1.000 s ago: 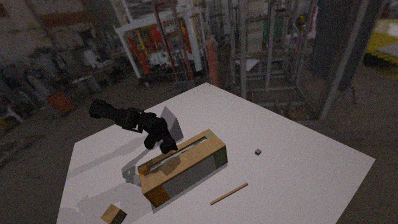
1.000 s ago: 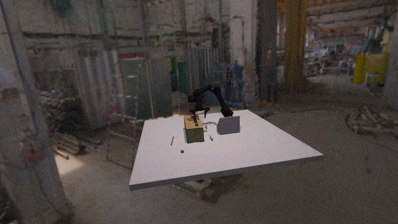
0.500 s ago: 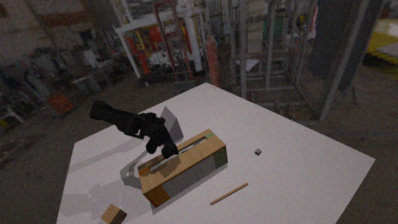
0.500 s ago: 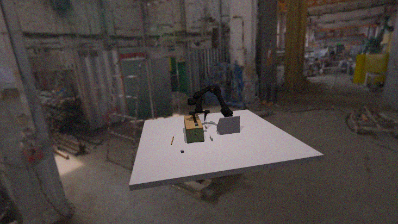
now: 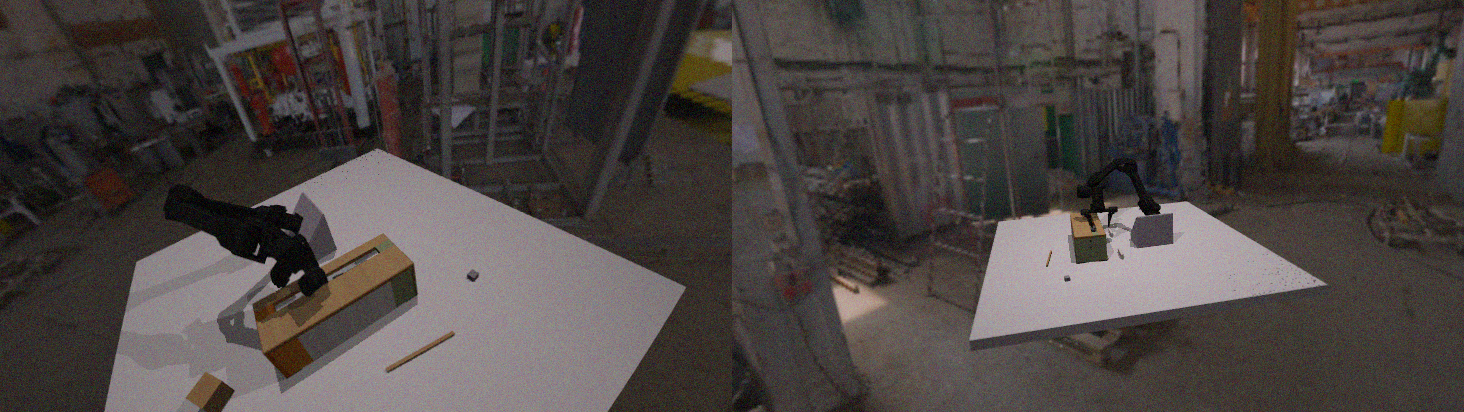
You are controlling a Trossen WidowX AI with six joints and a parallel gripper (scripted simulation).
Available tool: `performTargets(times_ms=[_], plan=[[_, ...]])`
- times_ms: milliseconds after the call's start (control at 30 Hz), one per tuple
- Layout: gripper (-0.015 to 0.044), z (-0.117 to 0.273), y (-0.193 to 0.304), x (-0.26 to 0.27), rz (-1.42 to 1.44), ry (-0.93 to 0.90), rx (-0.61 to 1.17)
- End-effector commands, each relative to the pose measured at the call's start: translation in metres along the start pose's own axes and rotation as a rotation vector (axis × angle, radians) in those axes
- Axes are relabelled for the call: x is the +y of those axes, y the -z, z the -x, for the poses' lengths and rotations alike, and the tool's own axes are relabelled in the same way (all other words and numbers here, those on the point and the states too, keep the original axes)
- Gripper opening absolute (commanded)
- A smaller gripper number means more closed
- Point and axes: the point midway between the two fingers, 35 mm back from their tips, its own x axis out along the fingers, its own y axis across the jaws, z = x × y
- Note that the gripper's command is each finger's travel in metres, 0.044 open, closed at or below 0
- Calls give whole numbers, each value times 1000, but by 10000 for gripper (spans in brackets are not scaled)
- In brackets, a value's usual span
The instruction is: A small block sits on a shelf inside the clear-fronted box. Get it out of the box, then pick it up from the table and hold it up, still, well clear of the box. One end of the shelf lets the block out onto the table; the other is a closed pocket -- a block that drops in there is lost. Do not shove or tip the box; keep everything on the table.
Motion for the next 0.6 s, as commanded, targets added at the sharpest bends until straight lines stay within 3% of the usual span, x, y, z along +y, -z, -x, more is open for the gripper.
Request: performTargets(times_ms=[0,567], plan=[[400,-7,-3,-3,7,4,-6],[400,-16,23,-1,2,2,0]])
